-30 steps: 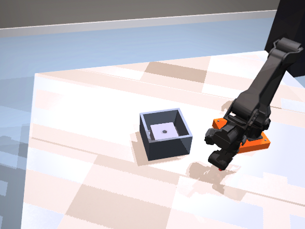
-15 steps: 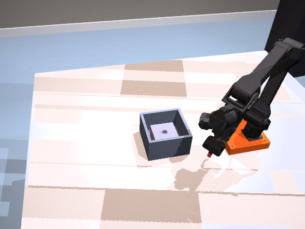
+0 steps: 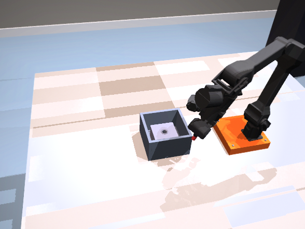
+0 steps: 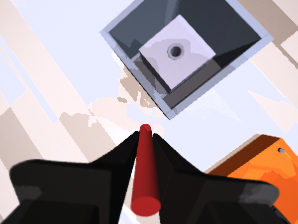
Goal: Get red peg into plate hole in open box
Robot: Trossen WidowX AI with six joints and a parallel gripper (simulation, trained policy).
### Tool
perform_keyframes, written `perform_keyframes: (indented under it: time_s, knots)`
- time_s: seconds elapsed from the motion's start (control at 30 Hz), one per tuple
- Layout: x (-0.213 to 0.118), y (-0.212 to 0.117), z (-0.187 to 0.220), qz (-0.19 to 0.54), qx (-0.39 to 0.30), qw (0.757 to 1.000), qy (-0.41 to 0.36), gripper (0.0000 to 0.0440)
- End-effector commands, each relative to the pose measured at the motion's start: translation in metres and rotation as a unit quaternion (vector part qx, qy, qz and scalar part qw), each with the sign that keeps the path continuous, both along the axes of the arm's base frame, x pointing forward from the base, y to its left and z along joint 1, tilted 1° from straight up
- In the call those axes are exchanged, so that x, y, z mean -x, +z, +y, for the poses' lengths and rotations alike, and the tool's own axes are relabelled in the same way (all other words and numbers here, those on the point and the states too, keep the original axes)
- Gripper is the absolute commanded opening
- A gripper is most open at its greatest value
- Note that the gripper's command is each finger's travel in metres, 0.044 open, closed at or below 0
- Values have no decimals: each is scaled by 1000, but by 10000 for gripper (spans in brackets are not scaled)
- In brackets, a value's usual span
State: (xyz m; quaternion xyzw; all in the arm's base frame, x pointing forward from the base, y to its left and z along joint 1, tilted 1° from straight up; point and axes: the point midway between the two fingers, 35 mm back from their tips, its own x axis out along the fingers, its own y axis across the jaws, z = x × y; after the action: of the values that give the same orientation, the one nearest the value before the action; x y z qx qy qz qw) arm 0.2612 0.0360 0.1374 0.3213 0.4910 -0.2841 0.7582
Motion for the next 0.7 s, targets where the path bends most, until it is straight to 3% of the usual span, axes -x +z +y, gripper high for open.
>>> perform_keyframes:
  time_s: [0.0, 0.67]
  knots:
    - [-9, 3, -17, -2, 10, 1000, -13, 0]
    - [-46, -9, -81, -11, 21, 997, -79, 2]
